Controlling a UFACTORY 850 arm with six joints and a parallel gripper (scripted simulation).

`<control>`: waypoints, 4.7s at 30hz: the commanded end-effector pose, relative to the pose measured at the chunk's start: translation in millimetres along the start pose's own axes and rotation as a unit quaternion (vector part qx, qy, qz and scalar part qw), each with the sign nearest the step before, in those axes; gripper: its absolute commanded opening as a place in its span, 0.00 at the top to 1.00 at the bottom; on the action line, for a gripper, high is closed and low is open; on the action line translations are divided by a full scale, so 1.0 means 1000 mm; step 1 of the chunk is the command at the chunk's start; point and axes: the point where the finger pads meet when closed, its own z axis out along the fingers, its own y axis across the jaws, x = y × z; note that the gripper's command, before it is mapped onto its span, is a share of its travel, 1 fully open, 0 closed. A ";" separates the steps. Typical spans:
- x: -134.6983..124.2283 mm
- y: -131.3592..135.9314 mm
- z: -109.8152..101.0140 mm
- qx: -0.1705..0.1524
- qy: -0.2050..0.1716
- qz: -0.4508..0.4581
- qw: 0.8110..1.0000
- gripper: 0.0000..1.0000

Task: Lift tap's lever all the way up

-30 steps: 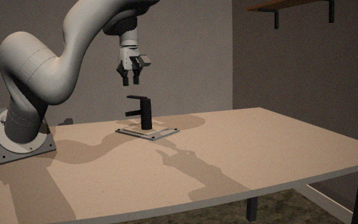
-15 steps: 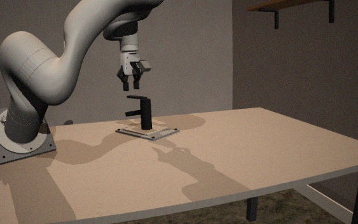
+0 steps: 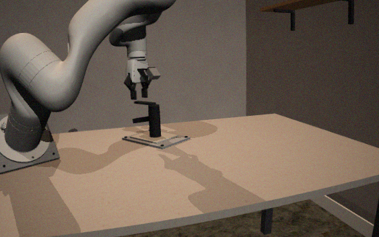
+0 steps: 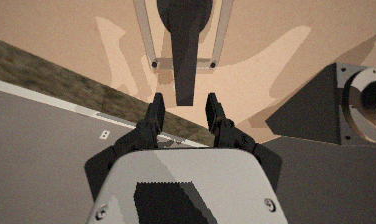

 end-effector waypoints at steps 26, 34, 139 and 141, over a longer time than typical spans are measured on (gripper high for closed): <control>0.000 -0.001 0.001 0.001 0.000 0.000 1.000 0.37; 0.000 -0.001 0.001 0.001 0.000 0.000 1.000 0.37; 0.000 -0.001 0.036 0.001 0.000 0.000 1.000 1.00; 0.000 -0.001 0.036 0.001 0.000 0.000 1.000 1.00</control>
